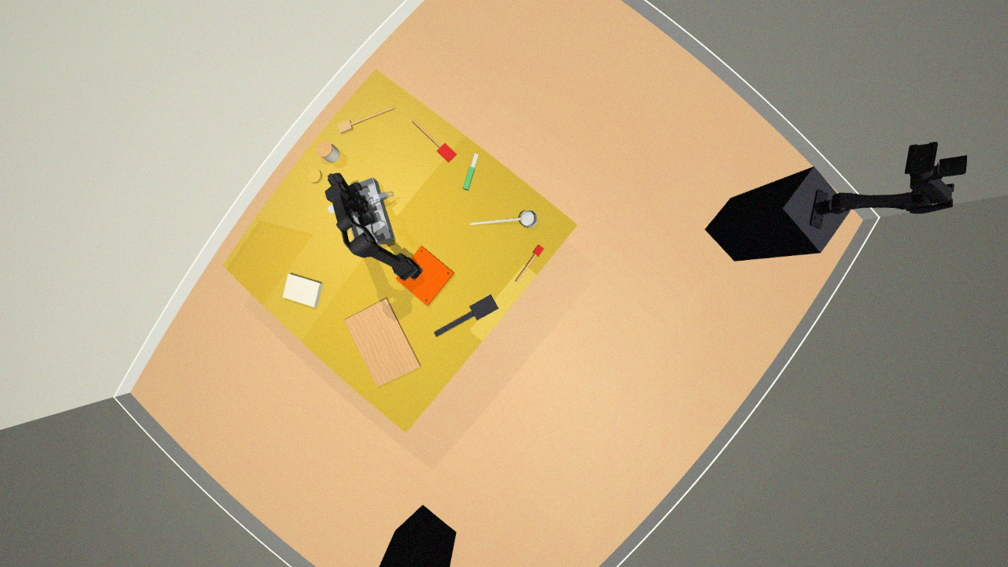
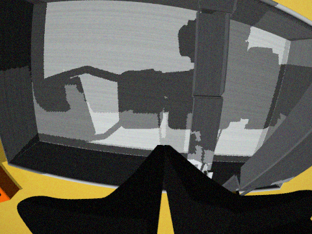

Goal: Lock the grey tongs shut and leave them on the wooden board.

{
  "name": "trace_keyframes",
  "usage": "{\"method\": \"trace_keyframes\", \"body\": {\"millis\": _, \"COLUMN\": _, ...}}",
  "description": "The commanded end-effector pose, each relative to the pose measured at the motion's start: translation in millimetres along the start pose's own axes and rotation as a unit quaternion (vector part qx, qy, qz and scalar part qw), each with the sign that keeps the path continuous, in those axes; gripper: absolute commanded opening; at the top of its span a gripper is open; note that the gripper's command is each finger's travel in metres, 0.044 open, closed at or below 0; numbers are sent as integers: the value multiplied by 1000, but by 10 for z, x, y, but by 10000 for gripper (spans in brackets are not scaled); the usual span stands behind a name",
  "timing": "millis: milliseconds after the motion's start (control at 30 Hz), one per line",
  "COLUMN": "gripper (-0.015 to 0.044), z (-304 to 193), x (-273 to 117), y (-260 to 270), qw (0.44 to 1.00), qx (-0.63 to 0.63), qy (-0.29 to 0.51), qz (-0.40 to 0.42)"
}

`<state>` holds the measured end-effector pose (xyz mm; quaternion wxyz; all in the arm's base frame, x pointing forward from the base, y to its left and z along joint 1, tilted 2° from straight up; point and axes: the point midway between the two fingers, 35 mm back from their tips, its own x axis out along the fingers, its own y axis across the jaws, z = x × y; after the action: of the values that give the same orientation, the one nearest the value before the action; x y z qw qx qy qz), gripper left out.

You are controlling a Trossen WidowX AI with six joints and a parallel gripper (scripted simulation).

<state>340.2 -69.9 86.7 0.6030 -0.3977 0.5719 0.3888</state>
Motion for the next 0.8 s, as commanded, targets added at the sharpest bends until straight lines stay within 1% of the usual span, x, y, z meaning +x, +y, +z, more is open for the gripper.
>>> {"method": "trace_keyframes", "body": {"millis": 0, "gripper": -150, "z": 5, "x": 26, "y": -46, "qw": 1000, "qx": -1, "qy": -1, "qz": 5}}
{"method": "trace_keyframes", "body": {"millis": 767, "gripper": -150, "z": 13, "x": 4, "y": -367, "qw": 1000, "qx": -1, "qy": -1, "qz": 4}}
